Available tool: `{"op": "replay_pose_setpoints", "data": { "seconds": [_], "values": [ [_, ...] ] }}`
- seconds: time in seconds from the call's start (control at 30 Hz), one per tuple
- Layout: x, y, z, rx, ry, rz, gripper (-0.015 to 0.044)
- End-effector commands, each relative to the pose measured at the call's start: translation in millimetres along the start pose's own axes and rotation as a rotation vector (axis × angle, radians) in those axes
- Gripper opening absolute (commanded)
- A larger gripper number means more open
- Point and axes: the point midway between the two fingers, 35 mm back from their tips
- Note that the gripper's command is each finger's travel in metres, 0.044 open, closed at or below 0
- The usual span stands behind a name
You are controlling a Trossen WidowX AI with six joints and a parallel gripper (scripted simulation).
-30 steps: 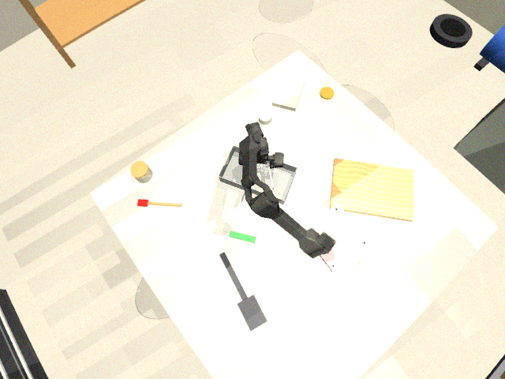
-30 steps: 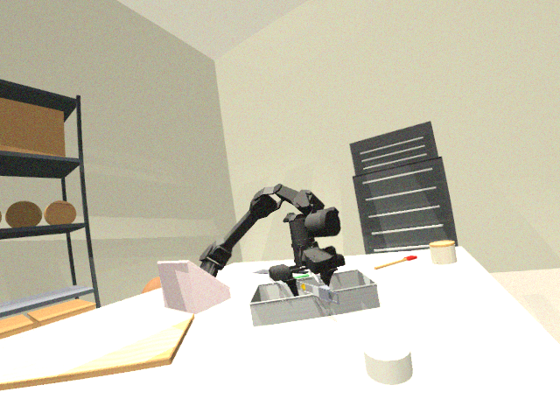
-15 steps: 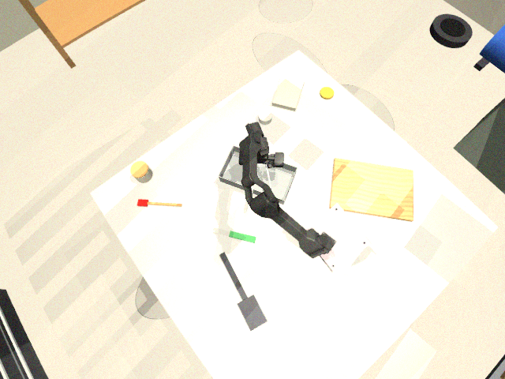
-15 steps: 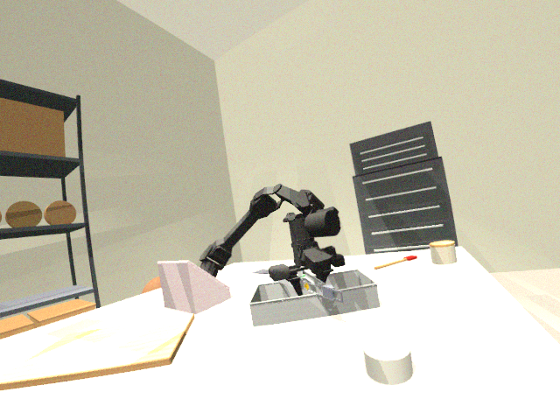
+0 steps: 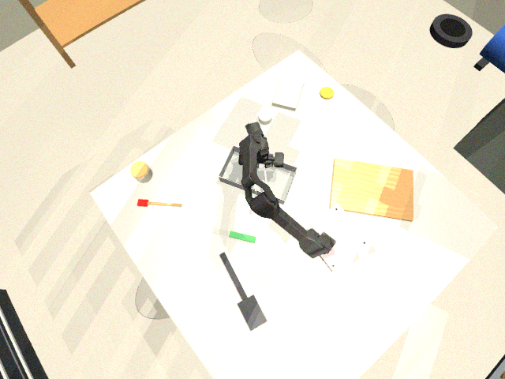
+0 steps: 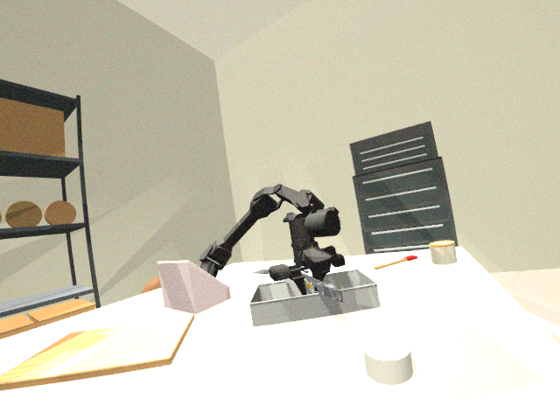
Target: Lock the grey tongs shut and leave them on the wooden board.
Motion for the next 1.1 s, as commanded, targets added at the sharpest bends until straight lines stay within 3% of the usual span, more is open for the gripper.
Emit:
{"op": "replay_pose_setpoints", "data": {
  "seconds": [0.0, 0.47, 0.67, 0.87, 1.07],
  "values": [
    [0, 0, 1, 0.001, 0.001, 0.000, 0.0108],
    [0, 0, 1, 0.001, 0.001, 0.000, 0.0015],
    [0, 0, 1, 0.001, 0.001, 0.000, -0.0143],
    [8, 1, 1, -0.002, 0.003, -0.003, -0.0150],
    [76, 5, 2, -0.030, 0.016, -0.025, -0.0150]
  ]
}}
Point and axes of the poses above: the point midway between the two fingers, 35 mm back from their tips, its own x axis back along the fingers, its own z axis across the jaws, y = z × x, and after that the axes turned 1 degree about -x, right-handed
